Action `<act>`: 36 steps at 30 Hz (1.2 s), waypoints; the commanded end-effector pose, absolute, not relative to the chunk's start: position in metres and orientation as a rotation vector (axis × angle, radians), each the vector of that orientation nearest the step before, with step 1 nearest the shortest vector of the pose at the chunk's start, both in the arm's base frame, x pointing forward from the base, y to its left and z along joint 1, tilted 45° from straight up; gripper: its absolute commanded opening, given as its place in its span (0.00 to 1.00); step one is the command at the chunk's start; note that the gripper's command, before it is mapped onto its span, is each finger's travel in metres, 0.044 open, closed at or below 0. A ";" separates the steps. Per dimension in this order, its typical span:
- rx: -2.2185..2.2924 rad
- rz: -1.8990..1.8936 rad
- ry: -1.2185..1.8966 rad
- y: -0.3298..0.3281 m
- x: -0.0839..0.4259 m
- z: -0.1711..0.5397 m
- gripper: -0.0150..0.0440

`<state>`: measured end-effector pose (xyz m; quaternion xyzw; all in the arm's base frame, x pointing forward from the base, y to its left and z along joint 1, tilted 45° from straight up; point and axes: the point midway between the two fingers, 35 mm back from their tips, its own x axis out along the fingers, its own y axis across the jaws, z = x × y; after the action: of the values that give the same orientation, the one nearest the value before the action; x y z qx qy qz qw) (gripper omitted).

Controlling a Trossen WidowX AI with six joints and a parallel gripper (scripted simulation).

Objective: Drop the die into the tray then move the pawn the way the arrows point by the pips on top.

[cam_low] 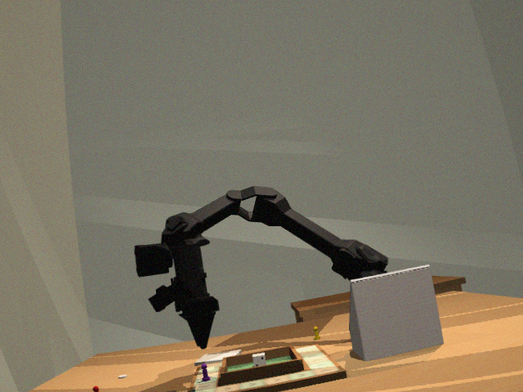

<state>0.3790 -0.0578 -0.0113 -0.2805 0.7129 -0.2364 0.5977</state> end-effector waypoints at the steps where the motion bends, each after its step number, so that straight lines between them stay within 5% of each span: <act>1: -0.632 -0.583 1.646 -0.060 0.380 -0.013 0.59; 36: -0.634 -0.585 1.646 -0.100 0.373 -0.053 0.59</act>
<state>0.3756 -0.0955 -0.0478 -0.2714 0.7066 -0.2515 0.6032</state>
